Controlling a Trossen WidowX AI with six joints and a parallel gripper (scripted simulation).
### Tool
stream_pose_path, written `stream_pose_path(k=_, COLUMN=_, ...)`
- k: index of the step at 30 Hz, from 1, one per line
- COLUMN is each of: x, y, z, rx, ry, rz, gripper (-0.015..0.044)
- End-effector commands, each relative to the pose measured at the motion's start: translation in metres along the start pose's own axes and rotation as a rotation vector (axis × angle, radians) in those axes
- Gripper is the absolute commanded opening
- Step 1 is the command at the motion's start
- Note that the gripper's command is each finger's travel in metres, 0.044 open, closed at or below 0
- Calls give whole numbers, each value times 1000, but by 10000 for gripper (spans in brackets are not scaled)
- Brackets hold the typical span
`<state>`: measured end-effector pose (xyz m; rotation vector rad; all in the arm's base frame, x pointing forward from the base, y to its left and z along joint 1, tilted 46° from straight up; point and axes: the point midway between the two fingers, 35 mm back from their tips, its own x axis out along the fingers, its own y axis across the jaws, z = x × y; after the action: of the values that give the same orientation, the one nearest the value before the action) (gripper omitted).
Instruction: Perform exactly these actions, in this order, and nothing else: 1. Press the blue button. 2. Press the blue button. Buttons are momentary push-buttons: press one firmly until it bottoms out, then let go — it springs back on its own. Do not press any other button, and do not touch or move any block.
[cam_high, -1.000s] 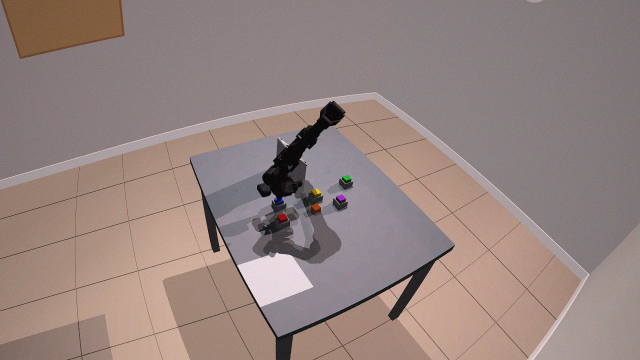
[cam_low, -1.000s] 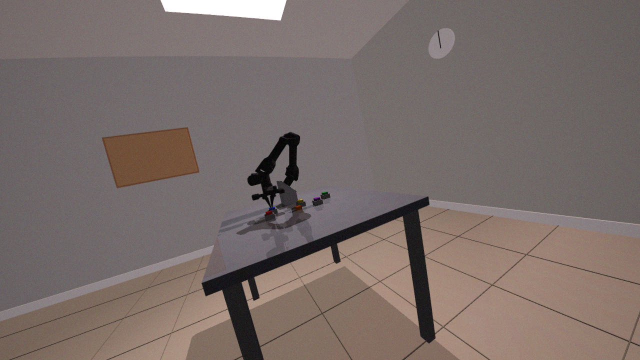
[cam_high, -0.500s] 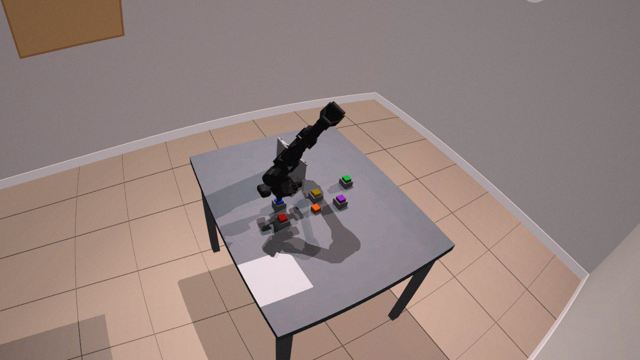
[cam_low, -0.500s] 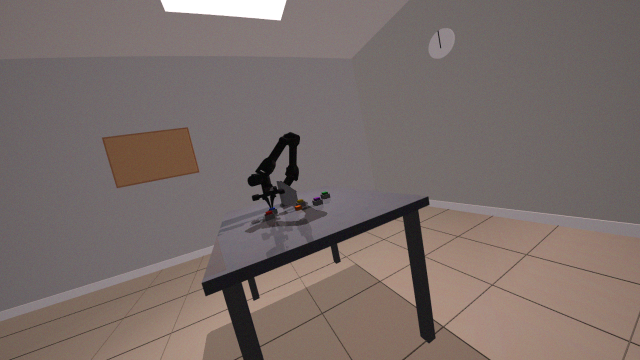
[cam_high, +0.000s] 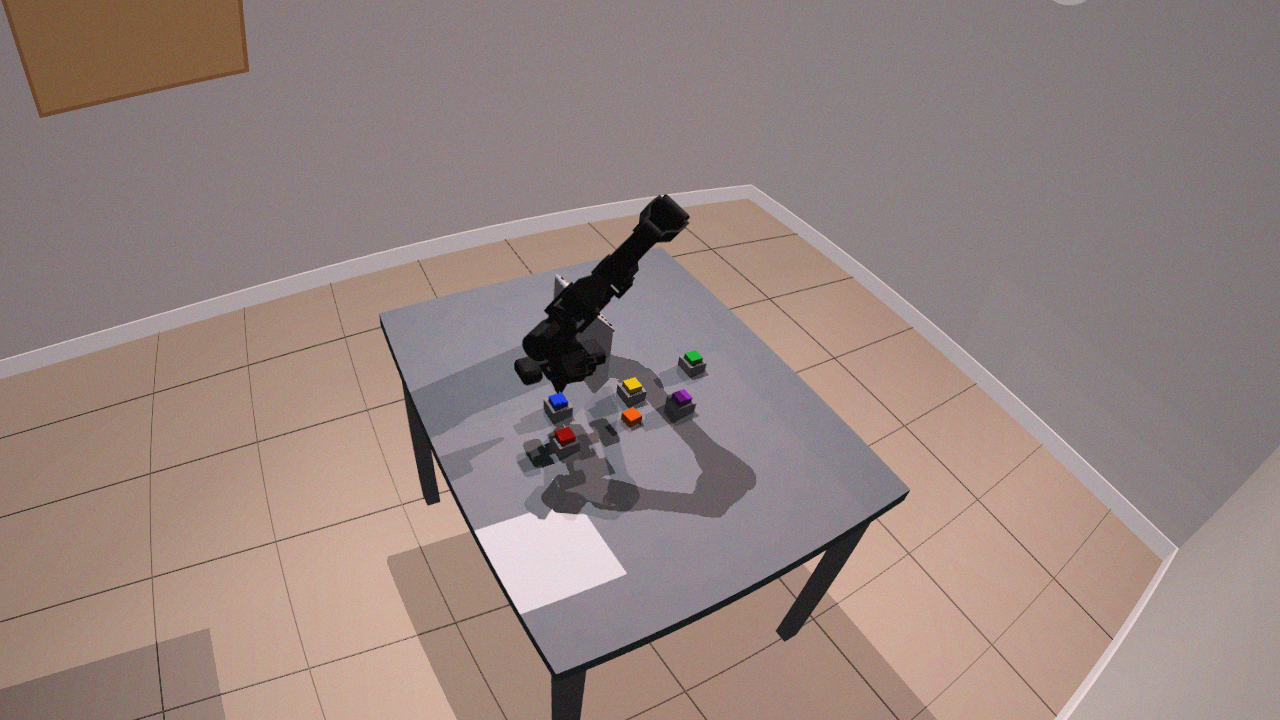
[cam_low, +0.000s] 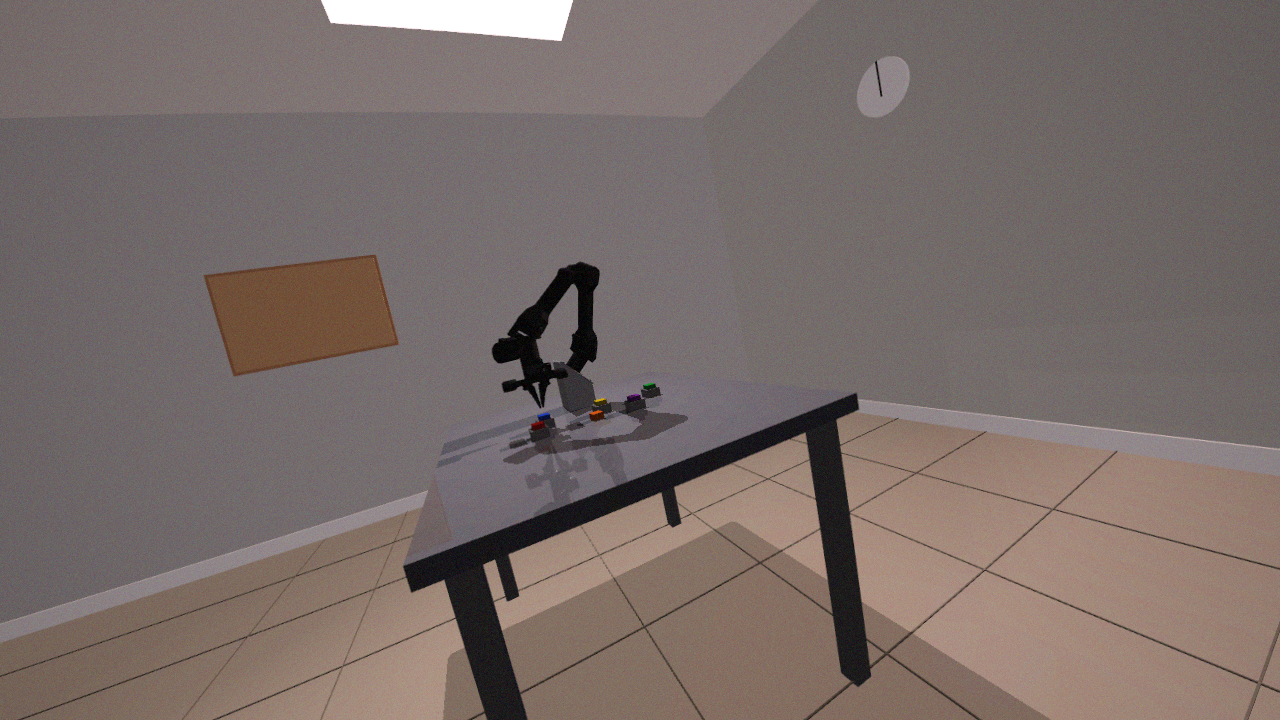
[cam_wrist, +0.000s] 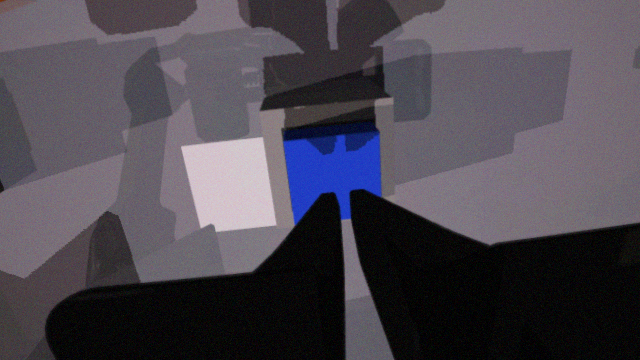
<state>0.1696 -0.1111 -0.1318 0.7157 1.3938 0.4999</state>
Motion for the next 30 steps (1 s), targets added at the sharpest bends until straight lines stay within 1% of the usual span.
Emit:
stream_pose_path(k=1, x=-4, y=0, z=0, rx=-4, ry=6, rz=-4, gripper=20)
stream_pose_path(k=21, x=28, y=0, z=0, rx=-5, ry=5, rz=-2, gripper=20)
stream_pose_path(k=30, x=29, y=0, z=-1, rx=-5, ry=5, rz=-2, gripper=20)
